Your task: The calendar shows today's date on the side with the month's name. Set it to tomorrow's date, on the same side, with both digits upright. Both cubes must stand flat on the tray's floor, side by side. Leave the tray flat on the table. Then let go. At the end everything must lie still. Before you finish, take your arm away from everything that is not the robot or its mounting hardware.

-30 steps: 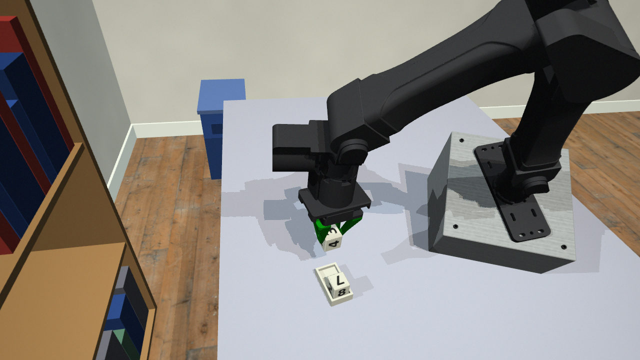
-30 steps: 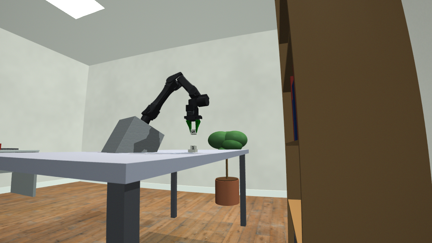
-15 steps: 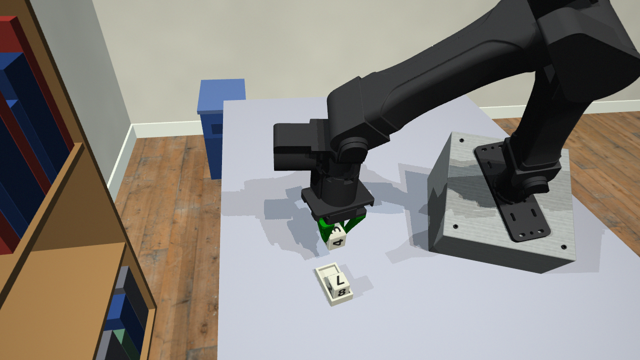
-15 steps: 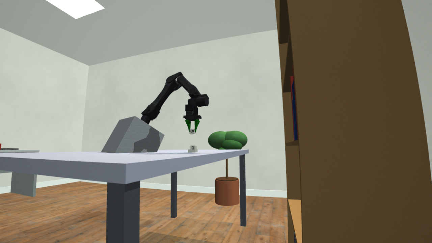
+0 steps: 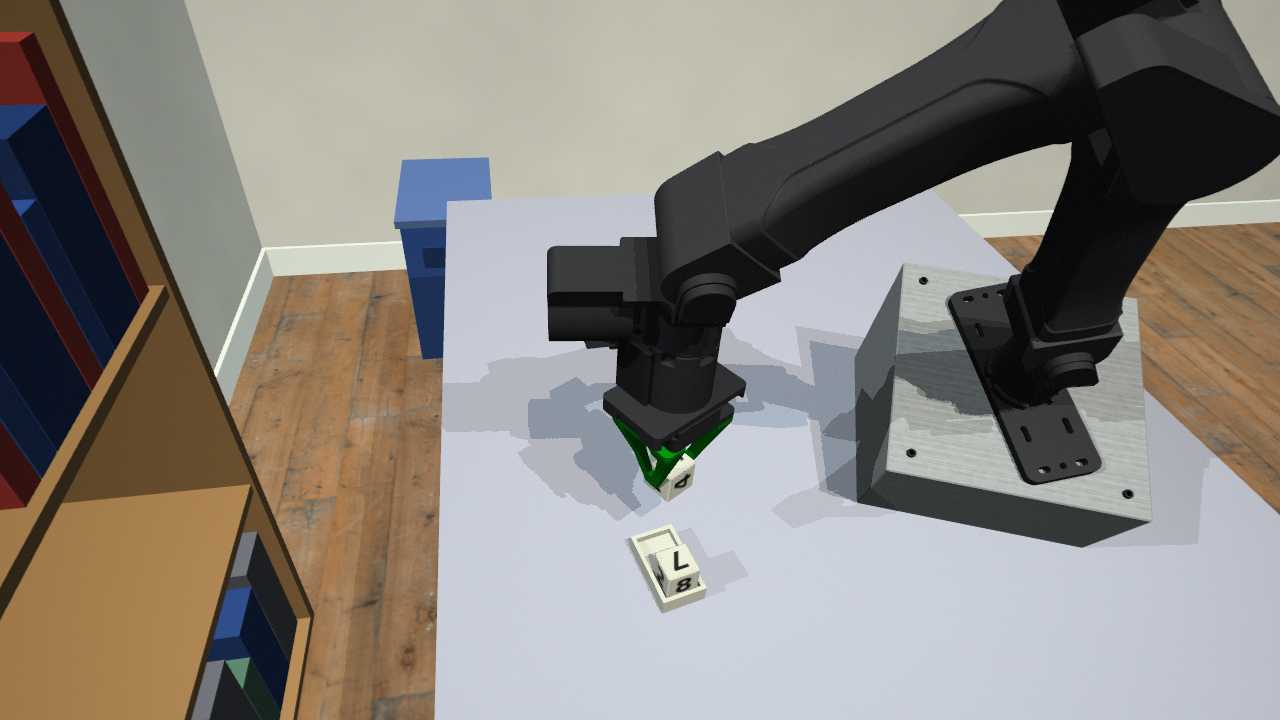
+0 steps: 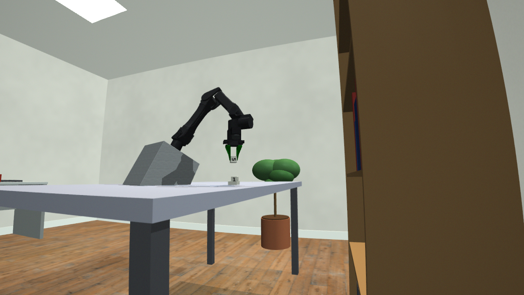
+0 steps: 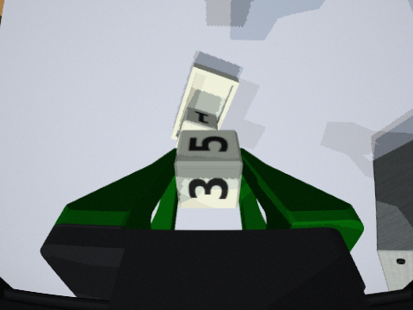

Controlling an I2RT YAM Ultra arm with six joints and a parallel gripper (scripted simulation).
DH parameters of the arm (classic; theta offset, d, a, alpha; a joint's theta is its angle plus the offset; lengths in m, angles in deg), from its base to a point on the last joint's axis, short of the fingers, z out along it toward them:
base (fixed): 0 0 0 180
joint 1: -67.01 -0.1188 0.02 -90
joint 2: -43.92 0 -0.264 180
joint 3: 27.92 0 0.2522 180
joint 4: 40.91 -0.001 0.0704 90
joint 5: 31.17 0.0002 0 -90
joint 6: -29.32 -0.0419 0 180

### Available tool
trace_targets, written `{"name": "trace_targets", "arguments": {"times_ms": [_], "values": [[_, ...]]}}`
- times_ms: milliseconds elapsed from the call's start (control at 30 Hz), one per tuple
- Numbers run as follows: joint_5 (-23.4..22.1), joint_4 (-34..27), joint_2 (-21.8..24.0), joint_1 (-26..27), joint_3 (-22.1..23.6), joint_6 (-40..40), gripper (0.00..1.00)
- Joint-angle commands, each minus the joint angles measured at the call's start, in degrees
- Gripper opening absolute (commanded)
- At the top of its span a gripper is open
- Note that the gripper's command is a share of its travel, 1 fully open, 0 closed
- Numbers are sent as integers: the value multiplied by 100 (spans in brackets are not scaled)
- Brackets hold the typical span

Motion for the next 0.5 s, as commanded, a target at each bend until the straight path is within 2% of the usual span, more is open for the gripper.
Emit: {"name": "trace_targets", "arguments": {"times_ms": [0,67,433,467], "values": [[5,-22,43,26,-14,836,27],[5,-22,48,21,-12,1463,27],[6,-24,66,2,-2,3757,27],[6,-24,66,2,-2,3757,27]]}}
